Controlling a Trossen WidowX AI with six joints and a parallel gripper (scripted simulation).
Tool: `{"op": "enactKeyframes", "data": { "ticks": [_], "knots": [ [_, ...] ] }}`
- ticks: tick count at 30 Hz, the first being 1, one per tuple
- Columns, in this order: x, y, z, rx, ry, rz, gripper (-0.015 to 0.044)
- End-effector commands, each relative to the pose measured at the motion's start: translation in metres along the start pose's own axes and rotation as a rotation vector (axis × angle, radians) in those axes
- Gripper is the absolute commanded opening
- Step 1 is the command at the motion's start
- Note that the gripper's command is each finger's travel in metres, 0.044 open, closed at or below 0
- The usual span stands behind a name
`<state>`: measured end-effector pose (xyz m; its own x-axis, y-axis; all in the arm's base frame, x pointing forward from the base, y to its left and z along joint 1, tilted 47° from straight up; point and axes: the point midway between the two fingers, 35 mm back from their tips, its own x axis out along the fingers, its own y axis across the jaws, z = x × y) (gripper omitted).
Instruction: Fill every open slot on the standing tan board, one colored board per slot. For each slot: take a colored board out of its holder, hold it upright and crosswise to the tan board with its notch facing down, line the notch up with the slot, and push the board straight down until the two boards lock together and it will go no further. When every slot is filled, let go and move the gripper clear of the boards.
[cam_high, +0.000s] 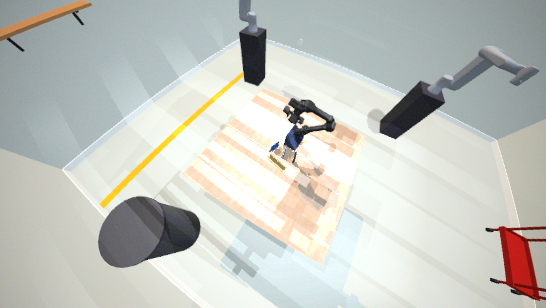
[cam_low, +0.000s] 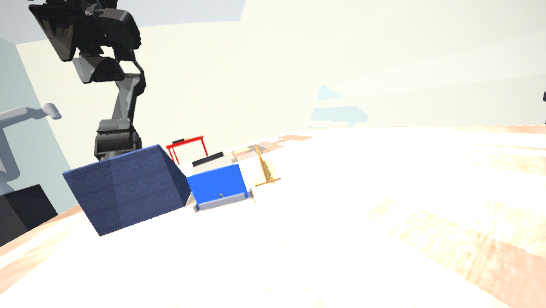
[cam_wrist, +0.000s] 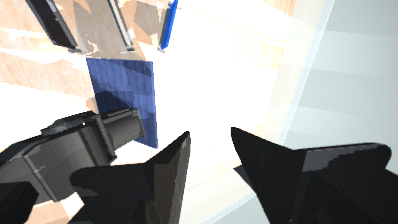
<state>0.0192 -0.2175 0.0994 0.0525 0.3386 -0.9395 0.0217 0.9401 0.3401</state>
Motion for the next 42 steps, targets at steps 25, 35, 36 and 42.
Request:
{"op": "enactKeyframes", "data": {
  "ticks": [25, 35, 36, 42],
  "knots": [
    [0.163, 0.034, 0.141, 0.422, -0.02, 0.461, 0.0187],
    [0.178, 0.04, 0.143, 0.421, -0.021, 0.462, 0.0187],
    [0.178, 0.04, 0.143, 0.421, -0.021, 0.462, 0.0187],
    [0.183, 0.043, 0.144, 0.421, -0.021, 0.462, 0.0187]
  ]
}}
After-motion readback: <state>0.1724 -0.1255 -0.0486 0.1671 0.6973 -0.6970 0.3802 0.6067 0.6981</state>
